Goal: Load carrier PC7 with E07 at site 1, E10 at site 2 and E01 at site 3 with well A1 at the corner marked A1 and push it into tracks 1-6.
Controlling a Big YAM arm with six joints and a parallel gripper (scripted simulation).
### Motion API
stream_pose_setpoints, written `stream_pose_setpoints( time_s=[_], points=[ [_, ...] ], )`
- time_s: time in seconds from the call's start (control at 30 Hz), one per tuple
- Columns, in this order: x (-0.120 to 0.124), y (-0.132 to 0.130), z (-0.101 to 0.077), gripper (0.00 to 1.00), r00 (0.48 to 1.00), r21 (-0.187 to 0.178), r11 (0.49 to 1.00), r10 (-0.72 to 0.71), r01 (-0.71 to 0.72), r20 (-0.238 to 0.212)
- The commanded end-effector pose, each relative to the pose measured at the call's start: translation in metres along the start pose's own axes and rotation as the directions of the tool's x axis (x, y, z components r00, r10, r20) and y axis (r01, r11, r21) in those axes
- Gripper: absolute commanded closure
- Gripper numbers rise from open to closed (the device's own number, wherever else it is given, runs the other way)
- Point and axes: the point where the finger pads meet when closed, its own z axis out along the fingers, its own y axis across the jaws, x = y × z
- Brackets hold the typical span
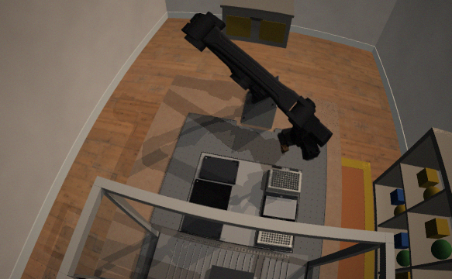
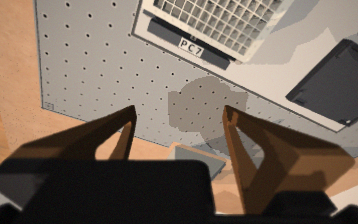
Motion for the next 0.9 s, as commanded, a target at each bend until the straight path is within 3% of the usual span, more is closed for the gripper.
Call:
stream_pose_setpoints(
  time_s=[0.0, 0.2, 0.33, 0.53, 0.6, 0.77, 0.8, 0.87],
  points=[
    [-0.009, 0.002, -0.013, 0.20, 0.981, -0.016, 0.982, 0.189, -0.189, 0.035],
    [-0.009, 0.002, -0.013, 0.20, 0.948, -0.020, 0.948, 0.318, -0.317, 0.032],
    [-0.009, 0.002, -0.013, 0.20, 0.897, -0.023, 0.898, 0.441, -0.440, 0.029],
    [-0.012, 0.000, -0.012, 0.20, 0.896, -0.024, 0.896, 0.443, -0.442, 0.027],
    [-0.004, 0.000, 0.008, 0.20, 0.893, -0.004, 0.893, 0.450, -0.450, 0.002],
    [-0.003, 0.000, 0.017, 0.20, 0.896, -0.003, 0.896, 0.444, -0.444, 0.002],
    [-0.006, -0.005, 0.010, 0.20, 0.896, -0.023, 0.896, 0.444, -0.444, 0.021],
    [-0.005, -0.003, 0.021, 0.20, 0.900, -0.011, 0.900, 0.437, -0.436, 0.009]
  ],
)
